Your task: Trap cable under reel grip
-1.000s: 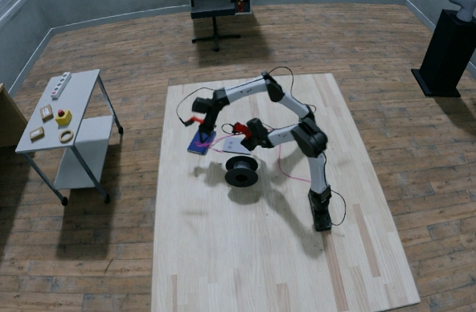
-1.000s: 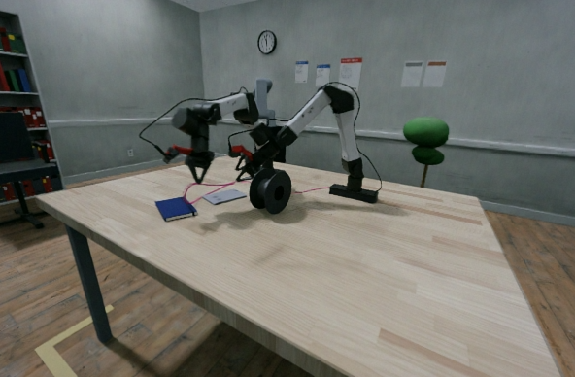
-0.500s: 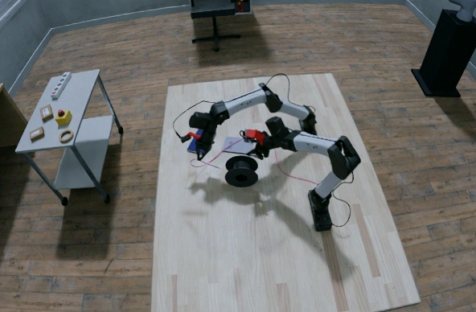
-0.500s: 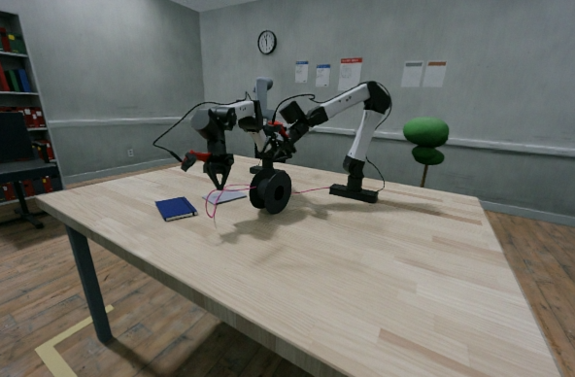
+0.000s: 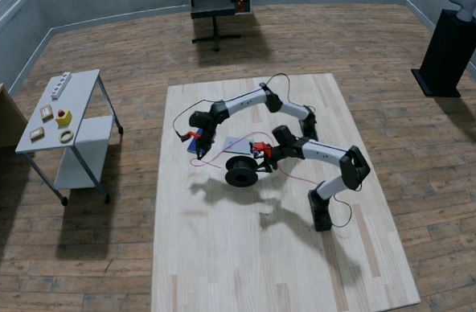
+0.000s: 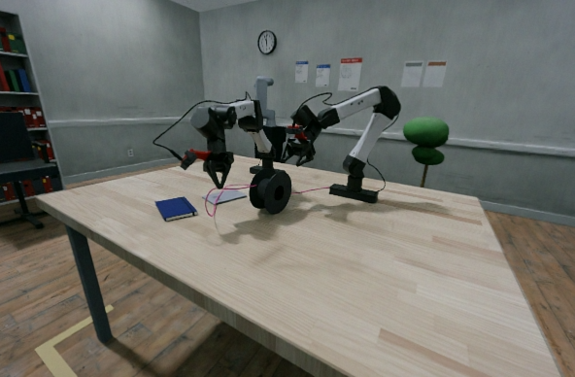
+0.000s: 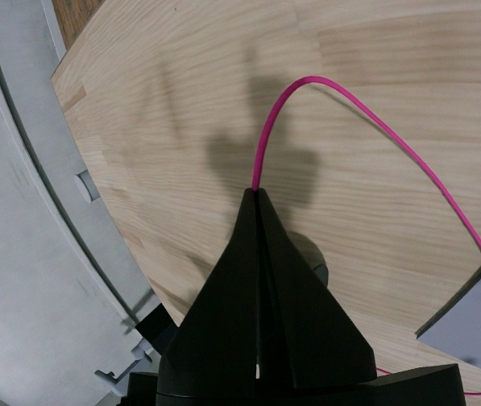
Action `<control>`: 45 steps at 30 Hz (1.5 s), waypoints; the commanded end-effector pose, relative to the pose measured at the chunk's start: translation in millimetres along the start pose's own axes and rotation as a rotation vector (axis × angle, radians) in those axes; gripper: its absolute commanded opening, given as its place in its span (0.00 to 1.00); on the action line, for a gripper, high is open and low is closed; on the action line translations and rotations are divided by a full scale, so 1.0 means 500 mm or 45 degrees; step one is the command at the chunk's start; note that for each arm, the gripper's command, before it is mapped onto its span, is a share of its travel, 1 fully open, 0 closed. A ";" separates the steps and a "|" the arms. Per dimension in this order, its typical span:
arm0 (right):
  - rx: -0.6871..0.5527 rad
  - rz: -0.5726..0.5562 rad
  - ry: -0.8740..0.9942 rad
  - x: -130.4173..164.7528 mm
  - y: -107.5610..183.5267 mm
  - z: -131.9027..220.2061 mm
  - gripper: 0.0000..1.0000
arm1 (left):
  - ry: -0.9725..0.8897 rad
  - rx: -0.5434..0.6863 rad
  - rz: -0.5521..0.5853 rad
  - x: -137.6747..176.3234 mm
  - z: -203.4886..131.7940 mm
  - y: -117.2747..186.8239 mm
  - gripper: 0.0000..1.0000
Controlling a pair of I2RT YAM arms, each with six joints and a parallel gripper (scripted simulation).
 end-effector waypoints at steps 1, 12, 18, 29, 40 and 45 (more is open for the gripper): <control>-0.043 -0.061 0.025 -0.020 0.038 0.036 0.00 | 0.011 -0.015 -0.021 -0.008 0.007 -0.005 0.72; -0.012 -0.035 0.002 -0.015 0.022 0.023 0.00 | 0.015 0.001 -0.024 -0.015 0.000 -0.032 0.72; -0.016 -0.037 0.009 -0.023 0.038 0.035 0.00 | 0.024 0.011 -0.038 -0.031 -0.010 -0.047 0.72; -0.052 -0.109 -0.125 -0.015 0.087 0.064 0.00 | 0.013 -0.001 -0.024 -0.021 -0.004 -0.077 0.72; -0.015 -0.032 -0.228 0.051 0.115 0.062 0.00 | 0.013 -0.001 -0.024 -0.021 -0.003 -0.110 0.72; -0.027 -0.051 -0.225 0.041 0.124 0.066 0.00 | 0.013 -0.001 -0.024 -0.021 -0.003 -0.119 0.72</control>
Point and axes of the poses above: on each arm, the point where the finger pads meet when closed, its own y axis back along the fingers, its own z axis across the jaws, x = y × z, the point moved 6 cm from there along y, back along the fingers, and after that the axes turned 11 degrees about y, right-handed, at the moved point
